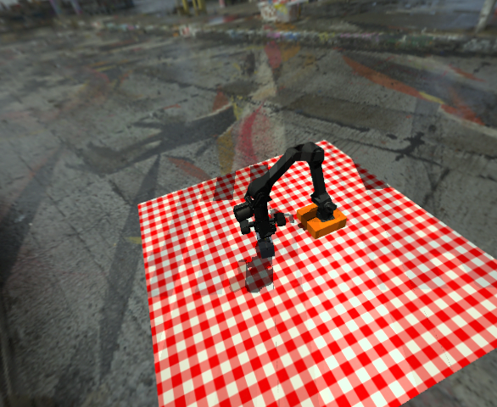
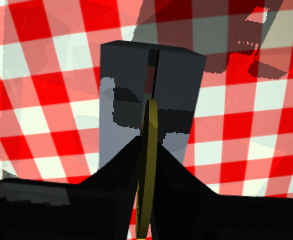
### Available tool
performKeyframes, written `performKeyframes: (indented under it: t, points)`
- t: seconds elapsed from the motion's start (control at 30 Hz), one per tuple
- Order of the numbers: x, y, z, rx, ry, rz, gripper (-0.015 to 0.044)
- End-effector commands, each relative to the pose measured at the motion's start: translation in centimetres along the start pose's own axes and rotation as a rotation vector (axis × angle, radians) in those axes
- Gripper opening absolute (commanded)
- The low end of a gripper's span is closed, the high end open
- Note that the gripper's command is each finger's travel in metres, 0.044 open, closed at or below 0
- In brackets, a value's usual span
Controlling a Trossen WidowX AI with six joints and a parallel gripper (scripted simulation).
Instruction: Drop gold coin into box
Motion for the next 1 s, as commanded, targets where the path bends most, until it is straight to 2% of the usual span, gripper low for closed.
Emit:
performKeyframes:
  t: [0.0,0.1,0.3,0.6,0.9,0.97]
  points:
    - [0.0,-0.3,0.0,-0.001,0.003,-0.002,0.0000]
    - [0.0,-0.4,0.0,-0.001,0.003,-0.002,0.0000]
    - [0.0,-0.2,0.0,0.000,0.000,0.000,0.0157]
    - [0.0,-0.2,0.0,0.000,0.000,0.000,0.0161]
    - [0.0,1.8,0.0,0.000,0.000,0.001,0.0397]
    - [0.1,3.7,0.0,0.001,0.001,0.003,0.0440]
Point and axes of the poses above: the point midway between the two fingers, 35 mm back from their tips, its own y axis back along the fingers, its own x axis across the jaws, z = x × y, the point moved 10 cm from there along y, back along the fingers, and after that the axes turned 5 degrees about -y, right-handed, at the moved point
